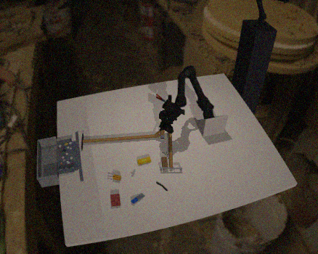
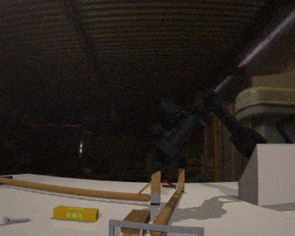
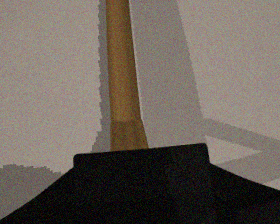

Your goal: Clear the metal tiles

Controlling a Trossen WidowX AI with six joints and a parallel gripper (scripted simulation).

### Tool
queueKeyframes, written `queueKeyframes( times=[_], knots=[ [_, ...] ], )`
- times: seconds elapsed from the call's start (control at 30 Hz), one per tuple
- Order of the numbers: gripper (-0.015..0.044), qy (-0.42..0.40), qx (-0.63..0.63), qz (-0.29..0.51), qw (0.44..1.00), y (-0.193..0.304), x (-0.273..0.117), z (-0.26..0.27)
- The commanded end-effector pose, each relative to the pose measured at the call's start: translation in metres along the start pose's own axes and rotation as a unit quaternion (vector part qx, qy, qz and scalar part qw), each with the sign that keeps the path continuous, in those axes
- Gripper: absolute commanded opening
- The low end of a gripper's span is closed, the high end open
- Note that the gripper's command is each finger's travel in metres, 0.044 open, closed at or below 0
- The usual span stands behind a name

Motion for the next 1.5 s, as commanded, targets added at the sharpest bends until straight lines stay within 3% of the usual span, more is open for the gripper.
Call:
queueKeyframes(
  times=[0.0,0.7,1.47],
  knots=[
    [0.0000,-0.011,-0.005,-0.006,1.000,-0.003,-0.002,0.009],
    [0.0000,-0.035,-0.037,-0.008,0.999,-0.003,-0.005,0.033],
    [0.0000,-0.046,-0.052,-0.008,0.998,0.020,-0.023,0.025]
  ],
)
Point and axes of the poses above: the point midway between the two fingers, 35 mm back from their tips, its own x axis out along the fingers, its own z axis across the jaws, y = z × x, the point moved 1 cm from there along -x, back along the fingers, and after that the axes turned 6 degrees about -x, right-handed, at the moved point
